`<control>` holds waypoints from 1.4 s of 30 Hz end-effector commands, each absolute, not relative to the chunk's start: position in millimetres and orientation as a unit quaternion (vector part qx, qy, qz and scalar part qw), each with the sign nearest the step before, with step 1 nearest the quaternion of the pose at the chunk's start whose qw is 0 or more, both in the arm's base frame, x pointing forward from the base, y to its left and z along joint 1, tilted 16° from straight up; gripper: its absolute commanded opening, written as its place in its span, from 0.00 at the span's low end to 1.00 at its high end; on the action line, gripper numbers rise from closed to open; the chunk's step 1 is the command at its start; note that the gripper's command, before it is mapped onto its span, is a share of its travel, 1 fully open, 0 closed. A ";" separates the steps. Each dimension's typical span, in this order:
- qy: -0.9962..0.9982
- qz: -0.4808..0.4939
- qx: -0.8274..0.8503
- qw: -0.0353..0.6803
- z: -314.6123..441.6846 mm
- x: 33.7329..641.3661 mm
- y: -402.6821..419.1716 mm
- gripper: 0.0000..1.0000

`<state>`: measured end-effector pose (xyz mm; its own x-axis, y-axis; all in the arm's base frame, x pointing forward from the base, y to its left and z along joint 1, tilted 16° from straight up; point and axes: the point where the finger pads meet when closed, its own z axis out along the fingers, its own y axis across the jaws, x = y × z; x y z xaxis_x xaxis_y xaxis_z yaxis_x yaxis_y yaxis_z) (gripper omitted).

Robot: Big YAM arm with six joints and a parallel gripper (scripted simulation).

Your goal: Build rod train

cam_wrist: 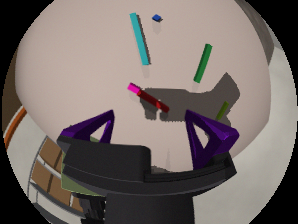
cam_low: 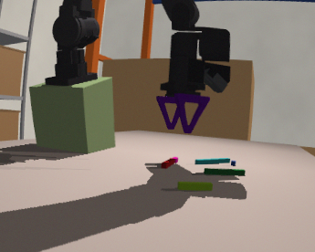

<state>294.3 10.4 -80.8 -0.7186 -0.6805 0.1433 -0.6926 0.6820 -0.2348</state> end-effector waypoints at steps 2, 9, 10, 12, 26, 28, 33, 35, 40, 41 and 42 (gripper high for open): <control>-0.945 0.140 0.296 -0.006 -74.6 300.7 7.3 1.00; -0.957 0.140 0.254 -0.013 -74.4 300.4 6.4 1.00; -0.957 0.140 0.254 -0.013 -74.4 300.4 6.4 1.00; -0.957 0.139 0.255 -0.011 -75.3 299.8 6.3 1.00; -0.975 0.138 0.172 -0.020 -76.3 297.4 6.0 1.00; -0.982 0.137 0.124 -0.030 -74.3 299.3 3.7 1.00; -0.982 0.137 0.126 -0.030 -74.9 298.8 5.1 1.00; -0.987 0.135 0.078 -0.038 -73.9 299.4 2.8 1.00; -0.990 0.134 0.033 -0.044 -73.7 299.1 1.9 1.00; -0.990 0.134 0.033 -0.044 -73.7 299.1 1.9 1.00; -0.990 0.134 0.033 -0.044 -73.7 299.1 1.9 1.00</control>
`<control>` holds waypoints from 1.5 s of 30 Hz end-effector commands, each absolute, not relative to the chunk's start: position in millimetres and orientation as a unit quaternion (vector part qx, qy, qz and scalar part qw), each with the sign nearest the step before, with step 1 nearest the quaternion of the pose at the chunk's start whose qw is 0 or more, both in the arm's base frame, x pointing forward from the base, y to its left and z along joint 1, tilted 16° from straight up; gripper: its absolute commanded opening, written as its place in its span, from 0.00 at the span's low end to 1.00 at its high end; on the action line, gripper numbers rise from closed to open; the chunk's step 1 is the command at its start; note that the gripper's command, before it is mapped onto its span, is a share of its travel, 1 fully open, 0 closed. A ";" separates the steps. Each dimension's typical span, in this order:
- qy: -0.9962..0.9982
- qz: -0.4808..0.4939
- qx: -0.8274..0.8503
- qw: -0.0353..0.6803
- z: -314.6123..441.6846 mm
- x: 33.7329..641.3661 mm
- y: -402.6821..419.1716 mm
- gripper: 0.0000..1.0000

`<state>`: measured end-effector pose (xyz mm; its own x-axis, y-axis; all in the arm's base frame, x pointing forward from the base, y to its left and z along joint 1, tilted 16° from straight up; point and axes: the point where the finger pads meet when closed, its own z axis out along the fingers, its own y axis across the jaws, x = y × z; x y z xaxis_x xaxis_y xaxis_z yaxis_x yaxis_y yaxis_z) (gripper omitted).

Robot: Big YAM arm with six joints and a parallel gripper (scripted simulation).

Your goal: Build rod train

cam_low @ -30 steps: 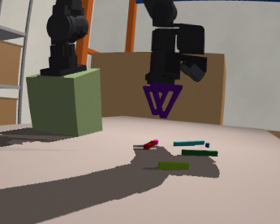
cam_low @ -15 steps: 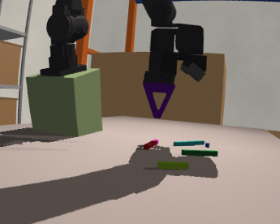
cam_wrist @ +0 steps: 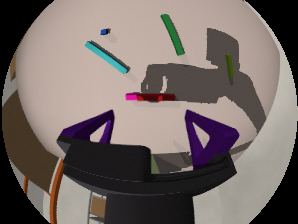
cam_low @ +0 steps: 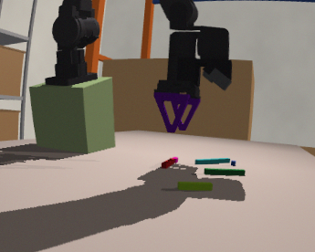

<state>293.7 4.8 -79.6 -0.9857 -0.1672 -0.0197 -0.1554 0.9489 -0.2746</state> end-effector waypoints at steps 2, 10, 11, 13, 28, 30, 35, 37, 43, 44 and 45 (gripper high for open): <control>0.990 -0.134 -0.035 0.040 -75.3 297.3 2.5 1.00; 0.988 -0.129 0.057 0.056 -73.5 298.4 0.1 1.00; 0.988 -0.129 0.057 0.056 -73.5 298.4 0.1 1.00; 0.989 -0.130 0.056 0.051 -74.9 296.6 -0.2 1.00; 0.980 -0.125 0.143 0.064 -74.7 296.3 -1.0 1.00; 0.972 -0.121 0.187 0.072 -73.2 297.4 -2.6 1.00; 0.963 -0.118 0.228 0.077 -73.3 296.9 -3.4 1.00; 0.963 -0.119 0.228 0.076 -73.9 296.5 -3.5 1.00; 0.953 -0.115 0.268 0.082 -73.0 296.6 -4.3 1.00; 0.953 -0.117 0.268 0.078 -74.3 294.9 -4.5 1.00; 0.954 -0.117 0.266 0.077 -75.1 294.2 -3.7 1.00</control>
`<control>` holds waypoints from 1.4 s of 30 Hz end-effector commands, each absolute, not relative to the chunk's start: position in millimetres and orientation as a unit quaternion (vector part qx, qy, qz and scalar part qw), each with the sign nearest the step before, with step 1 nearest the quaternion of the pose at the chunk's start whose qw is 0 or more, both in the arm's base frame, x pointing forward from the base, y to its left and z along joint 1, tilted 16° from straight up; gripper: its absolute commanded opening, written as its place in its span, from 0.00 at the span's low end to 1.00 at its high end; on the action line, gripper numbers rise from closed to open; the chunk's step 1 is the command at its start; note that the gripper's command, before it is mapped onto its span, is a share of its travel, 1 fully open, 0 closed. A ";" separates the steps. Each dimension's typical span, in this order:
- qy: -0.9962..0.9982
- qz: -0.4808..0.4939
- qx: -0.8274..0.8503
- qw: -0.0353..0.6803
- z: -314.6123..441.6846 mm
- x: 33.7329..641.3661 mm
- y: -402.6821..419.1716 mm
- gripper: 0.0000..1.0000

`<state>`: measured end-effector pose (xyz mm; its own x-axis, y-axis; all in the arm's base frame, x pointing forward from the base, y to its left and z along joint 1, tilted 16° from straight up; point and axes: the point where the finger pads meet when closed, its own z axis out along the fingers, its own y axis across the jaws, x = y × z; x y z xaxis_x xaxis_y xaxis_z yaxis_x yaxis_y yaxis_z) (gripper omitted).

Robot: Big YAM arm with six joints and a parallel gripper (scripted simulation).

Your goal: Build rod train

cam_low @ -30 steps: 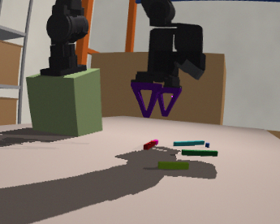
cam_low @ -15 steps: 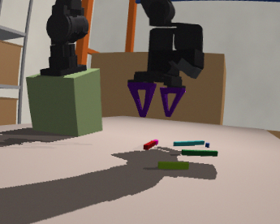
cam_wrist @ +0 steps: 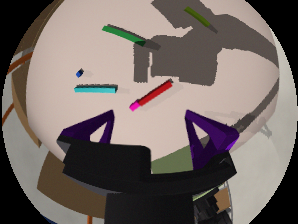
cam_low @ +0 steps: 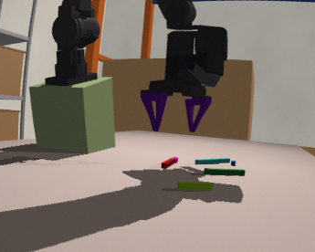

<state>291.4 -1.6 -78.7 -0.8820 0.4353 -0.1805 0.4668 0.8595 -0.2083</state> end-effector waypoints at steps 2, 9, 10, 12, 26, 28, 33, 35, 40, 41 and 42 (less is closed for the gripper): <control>0.942 -0.112 0.306 0.085 -73.4 295.7 -5.1 1.00; 0.929 -0.108 0.342 0.091 -72.8 296.1 -5.6 1.00; 0.930 -0.109 0.341 0.089 -73.7 295.4 -5.0 1.00; 0.916 -0.105 0.376 0.094 -72.9 295.6 -6.5 1.00; 0.874 -0.097 0.466 0.102 -73.6 293.7 -8.4 1.00; 0.859 -0.093 0.492 0.107 -72.5 294.5 -9.1 1.00; 0.832 -0.087 0.536 0.111 -72.6 293.9 -10.1 1.00; 0.833 -0.087 0.535 0.111 -72.9 293.7 -9.7 1.00; 0.808 -0.082 0.572 0.115 -72.3 293.6 -11.0 1.00; 0.797 -0.082 0.587 0.115 -73.8 292.3 -11.5 1.00; 0.788 -0.080 0.600 0.117 -73.4 292.4 -11.7 1.00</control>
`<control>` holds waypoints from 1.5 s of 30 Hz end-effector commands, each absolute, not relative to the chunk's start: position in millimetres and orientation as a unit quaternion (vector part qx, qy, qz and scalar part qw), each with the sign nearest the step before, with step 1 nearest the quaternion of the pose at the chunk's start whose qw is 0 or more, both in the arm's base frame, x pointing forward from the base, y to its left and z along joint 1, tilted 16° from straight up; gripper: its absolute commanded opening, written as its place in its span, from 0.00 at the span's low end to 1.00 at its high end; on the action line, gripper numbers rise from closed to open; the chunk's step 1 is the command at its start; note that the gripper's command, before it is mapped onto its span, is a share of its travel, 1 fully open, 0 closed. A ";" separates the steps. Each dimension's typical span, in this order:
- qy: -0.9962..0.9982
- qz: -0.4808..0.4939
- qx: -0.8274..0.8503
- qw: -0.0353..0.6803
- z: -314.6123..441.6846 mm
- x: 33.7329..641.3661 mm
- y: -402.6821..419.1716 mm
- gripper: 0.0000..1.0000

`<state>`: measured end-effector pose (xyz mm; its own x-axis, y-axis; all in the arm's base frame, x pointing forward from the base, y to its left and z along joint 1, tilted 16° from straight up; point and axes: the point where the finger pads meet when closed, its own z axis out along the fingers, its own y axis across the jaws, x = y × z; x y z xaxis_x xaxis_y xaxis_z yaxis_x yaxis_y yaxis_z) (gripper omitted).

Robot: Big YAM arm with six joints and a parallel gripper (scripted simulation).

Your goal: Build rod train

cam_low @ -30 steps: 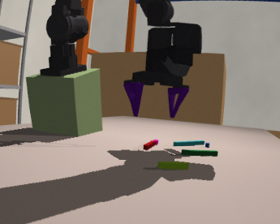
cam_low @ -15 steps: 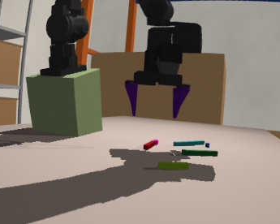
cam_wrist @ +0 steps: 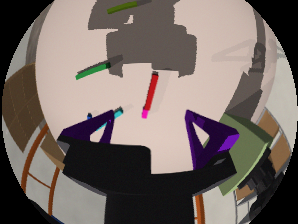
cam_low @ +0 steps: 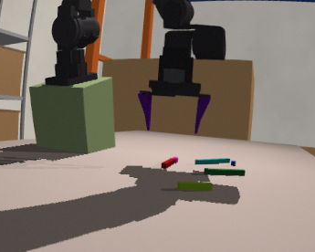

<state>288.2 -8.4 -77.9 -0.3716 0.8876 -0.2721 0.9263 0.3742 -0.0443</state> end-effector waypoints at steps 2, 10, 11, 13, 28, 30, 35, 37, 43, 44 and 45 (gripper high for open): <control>0.779 -0.077 0.611 0.118 -72.8 292.6 -12.0 1.00; 0.750 -0.072 0.646 0.121 -73.2 292.0 -12.2 1.00; 0.750 -0.072 0.646 0.121 -73.1 292.0 -12.3 1.00; 0.750 -0.072 0.646 0.121 -73.1 292.0 -12.3 0.23; 0.750 -0.072 0.646 0.121 -73.1 292.0 -12.3 0.23; 0.750 -0.072 0.646 0.121 -73.1 292.0 -12.3 0.23; 0.750 -0.072 0.646 0.121 -73.1 292.0 -12.3 0.23; 0.750 -0.072 0.646 0.121 -73.1 292.0 -12.3 0.23; 0.750 -0.072 0.646 0.121 -73.1 292.0 -12.3 0.23; 0.750 -0.072 0.646 0.121 -73.1 292.0 -12.3 0.23; 0.750 -0.072 0.646 0.121 -73.1 292.0 -12.3 0.23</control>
